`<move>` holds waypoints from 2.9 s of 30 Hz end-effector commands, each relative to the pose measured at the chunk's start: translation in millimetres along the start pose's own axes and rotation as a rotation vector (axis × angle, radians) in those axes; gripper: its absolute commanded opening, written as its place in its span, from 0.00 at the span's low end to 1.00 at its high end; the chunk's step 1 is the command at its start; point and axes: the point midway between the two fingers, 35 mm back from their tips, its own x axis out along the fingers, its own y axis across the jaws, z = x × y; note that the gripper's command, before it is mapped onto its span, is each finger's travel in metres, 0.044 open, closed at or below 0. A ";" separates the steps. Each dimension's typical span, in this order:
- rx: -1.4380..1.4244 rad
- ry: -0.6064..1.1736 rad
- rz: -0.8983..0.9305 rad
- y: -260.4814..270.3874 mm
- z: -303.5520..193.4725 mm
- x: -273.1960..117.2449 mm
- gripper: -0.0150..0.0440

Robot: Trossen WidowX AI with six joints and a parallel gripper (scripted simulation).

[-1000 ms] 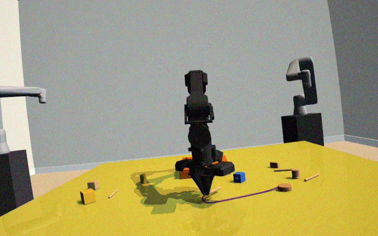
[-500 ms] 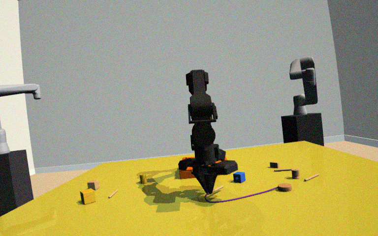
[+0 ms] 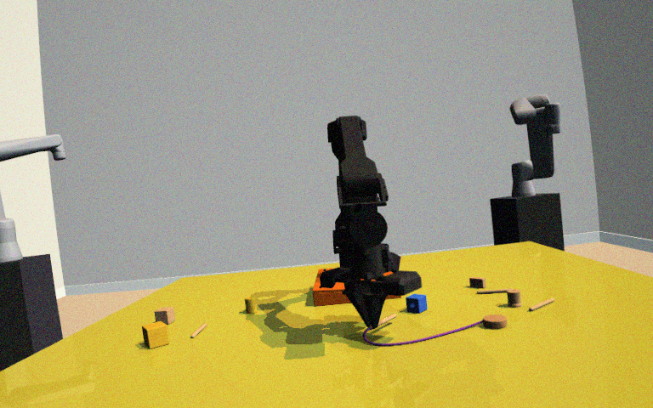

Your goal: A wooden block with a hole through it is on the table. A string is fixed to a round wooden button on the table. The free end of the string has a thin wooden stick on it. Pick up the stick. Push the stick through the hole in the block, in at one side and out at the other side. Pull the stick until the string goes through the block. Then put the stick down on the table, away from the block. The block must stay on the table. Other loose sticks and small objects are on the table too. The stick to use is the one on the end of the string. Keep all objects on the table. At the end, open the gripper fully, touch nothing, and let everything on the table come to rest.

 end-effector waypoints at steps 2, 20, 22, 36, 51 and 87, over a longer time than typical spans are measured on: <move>0.003 0.005 -0.002 0.5 8.1 -2.0 0.25; 0.003 0.003 -0.002 0.7 31.9 -1.6 0.25; 0.003 0.003 -0.002 0.9 34.6 -1.6 0.25; 0.003 0.002 -0.002 2.6 52.8 -0.9 0.25; 0.004 0.006 -0.002 5.4 66.4 -1.0 0.25; 0.004 0.004 -0.002 5.2 112.5 -1.2 0.25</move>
